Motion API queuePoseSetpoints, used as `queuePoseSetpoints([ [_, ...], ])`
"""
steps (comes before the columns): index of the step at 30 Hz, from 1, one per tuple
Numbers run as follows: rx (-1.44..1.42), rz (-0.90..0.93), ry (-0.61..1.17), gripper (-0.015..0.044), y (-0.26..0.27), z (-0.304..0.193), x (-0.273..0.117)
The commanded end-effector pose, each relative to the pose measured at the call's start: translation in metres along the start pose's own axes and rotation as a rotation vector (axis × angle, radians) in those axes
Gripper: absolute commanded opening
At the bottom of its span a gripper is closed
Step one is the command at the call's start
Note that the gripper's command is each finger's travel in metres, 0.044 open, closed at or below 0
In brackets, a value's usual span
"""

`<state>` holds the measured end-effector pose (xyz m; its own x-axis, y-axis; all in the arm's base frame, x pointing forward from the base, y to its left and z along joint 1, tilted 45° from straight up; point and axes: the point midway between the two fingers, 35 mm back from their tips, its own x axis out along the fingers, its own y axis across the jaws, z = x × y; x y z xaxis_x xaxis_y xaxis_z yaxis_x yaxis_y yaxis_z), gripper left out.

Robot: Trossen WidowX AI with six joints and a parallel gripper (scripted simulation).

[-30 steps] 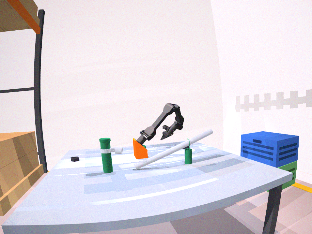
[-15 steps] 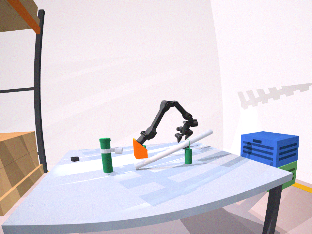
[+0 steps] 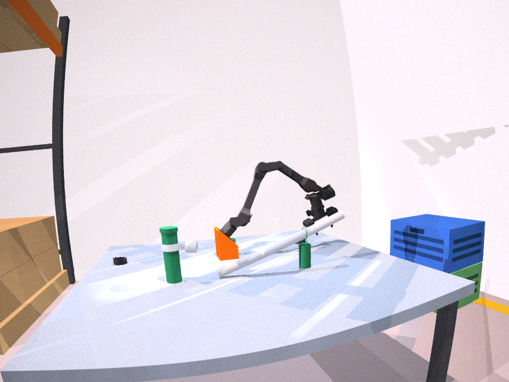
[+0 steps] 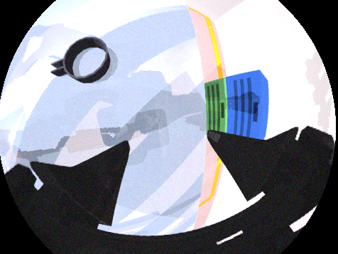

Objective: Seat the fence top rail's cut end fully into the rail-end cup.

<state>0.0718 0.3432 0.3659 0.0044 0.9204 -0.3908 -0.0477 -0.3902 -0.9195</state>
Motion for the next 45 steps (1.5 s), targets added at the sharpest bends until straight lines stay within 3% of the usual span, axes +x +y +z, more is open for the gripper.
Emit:
queuePoseSetpoints([
  [1,0.066,-0.096,0.168,0.0440,-0.017,-0.055,-0.021],
  [11,0.193,-0.275,0.519,0.0440,-0.033,-0.165,-0.089],
  [23,0.299,-0.478,0.924,0.0440,-0.027,-0.259,-0.211],
  [26,0.336,-0.409,0.994,0.0440,0.005,-0.279,-0.224],
  [35,0.825,-0.299,1.038,0.0440,0.125,-0.326,-0.253],
  [45,1.558,-0.335,1.055,0.0440,0.273,-0.319,-0.309],
])
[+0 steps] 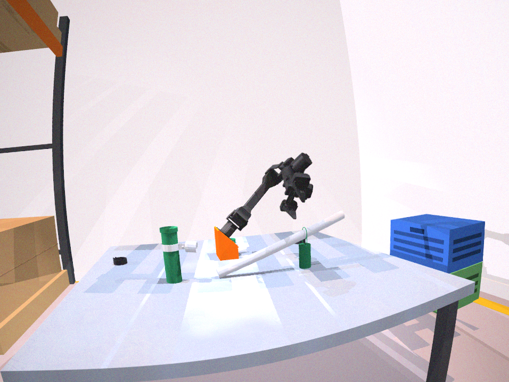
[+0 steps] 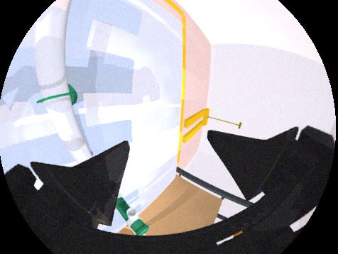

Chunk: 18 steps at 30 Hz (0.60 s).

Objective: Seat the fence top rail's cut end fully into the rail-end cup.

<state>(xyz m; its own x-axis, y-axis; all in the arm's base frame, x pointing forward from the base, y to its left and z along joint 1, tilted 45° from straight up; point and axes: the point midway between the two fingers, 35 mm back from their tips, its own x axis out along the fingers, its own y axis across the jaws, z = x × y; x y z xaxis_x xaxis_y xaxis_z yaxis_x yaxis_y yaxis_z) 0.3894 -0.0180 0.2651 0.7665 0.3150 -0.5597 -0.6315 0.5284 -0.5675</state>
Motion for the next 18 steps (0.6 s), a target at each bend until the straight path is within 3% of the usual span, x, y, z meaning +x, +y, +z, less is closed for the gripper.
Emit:
queuePoseSetpoints([
  [1,0.351,0.115,0.083,0.0440,0.018,-0.071,0.002],
  [12,1.541,0.291,0.134,0.0440,0.080,-0.205,-0.044],
  [18,1.625,0.297,0.125,0.0440,0.083,-0.211,-0.049],
])
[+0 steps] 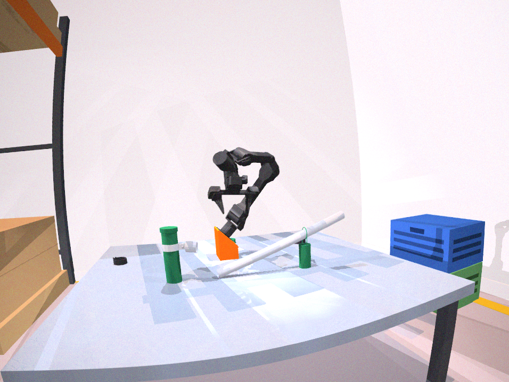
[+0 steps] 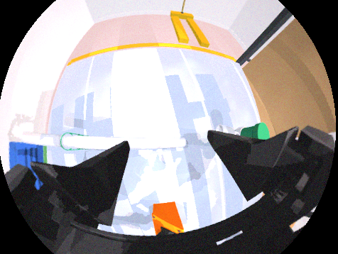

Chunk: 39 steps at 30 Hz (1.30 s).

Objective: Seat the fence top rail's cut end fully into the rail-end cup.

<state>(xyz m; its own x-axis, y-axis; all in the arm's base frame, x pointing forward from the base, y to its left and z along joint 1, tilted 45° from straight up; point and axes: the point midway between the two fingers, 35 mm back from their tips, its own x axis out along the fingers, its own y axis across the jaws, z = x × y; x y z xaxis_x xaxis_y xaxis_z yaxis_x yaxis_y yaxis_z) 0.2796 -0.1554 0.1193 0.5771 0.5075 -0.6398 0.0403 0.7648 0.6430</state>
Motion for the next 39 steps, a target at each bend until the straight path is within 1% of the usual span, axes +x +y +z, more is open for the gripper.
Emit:
queuePoseSetpoints([
  [1,0.087,0.035,-0.007,0.0440,-0.001,-0.005,-0.002],
  [7,0.087,0.035,-0.007,0.0440,-0.001,-0.005,-0.002],
  [10,0.001,0.025,-0.008,0.0440,-0.011,-0.004,-0.001],
  [13,-0.200,0.002,-0.007,0.0440,-0.033,-0.005,0.003],
  [23,-1.040,-0.069,0.050,0.0440,-0.126,-0.023,0.018],
  [28,-1.247,-0.078,0.075,0.0440,-0.149,-0.031,0.022],
  [39,-1.261,-0.079,0.077,0.0440,-0.150,-0.031,0.022],
])
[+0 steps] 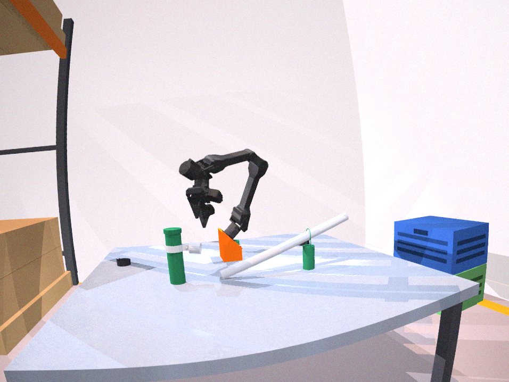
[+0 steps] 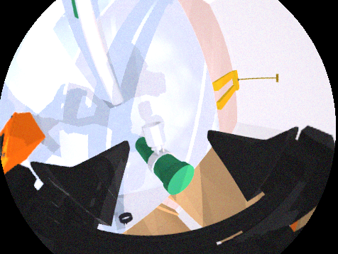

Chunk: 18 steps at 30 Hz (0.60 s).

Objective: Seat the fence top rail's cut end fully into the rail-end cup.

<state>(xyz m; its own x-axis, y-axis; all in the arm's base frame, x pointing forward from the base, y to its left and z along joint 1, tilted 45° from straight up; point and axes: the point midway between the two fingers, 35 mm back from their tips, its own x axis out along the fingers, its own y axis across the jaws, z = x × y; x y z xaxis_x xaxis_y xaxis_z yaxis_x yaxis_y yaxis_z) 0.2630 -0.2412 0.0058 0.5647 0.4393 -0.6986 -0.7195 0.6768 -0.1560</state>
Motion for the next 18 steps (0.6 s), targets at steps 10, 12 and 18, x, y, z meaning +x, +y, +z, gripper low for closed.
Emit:
queuePoseSetpoints([
  [10,-0.091,0.002,0.013,0.0440,0.007,-0.013,0.020],
  [12,-0.091,0.002,0.012,0.0440,0.015,-0.014,0.034],
  [18,-0.091,0.002,0.011,0.0440,0.024,-0.014,0.047],
])
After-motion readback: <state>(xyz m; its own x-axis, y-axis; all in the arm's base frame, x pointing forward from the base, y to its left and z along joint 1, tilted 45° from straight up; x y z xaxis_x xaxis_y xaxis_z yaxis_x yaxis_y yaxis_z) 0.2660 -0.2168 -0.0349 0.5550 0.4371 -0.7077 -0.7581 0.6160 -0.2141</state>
